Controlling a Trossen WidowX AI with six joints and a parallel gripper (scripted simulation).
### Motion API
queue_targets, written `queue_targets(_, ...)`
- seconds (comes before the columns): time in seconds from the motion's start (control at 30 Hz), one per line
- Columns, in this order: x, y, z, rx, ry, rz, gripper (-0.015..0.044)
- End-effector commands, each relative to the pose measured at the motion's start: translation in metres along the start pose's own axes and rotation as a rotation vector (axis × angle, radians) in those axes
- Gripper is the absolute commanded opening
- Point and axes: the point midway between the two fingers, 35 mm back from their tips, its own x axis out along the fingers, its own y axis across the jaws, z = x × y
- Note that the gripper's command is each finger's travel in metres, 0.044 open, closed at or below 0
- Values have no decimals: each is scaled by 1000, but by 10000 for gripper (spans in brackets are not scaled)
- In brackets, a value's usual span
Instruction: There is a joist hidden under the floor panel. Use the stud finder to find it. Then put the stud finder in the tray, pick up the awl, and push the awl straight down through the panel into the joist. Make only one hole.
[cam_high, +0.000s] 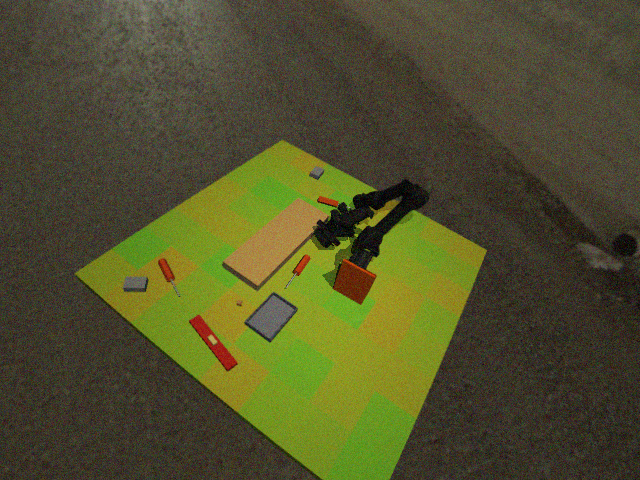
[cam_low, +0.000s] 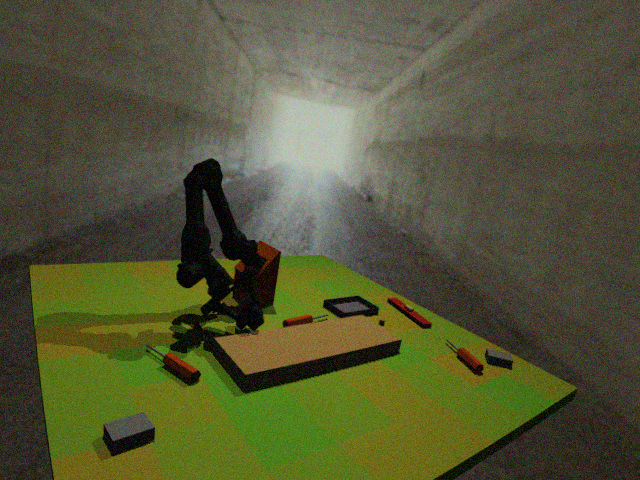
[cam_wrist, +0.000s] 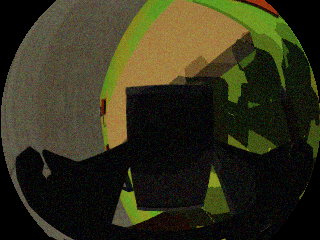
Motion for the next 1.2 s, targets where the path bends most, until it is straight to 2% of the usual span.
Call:
queue_targets(0.0,4,-1,-1,-2,2,13,0)
queue_targets(0.57,13,-20,-3,4,-1,-20,0)
queue_targets(1.1,11,-19,-3,6,-2,-23,420)
queue_targets(1.17,11,-19,-3,6,-2,-23,440)
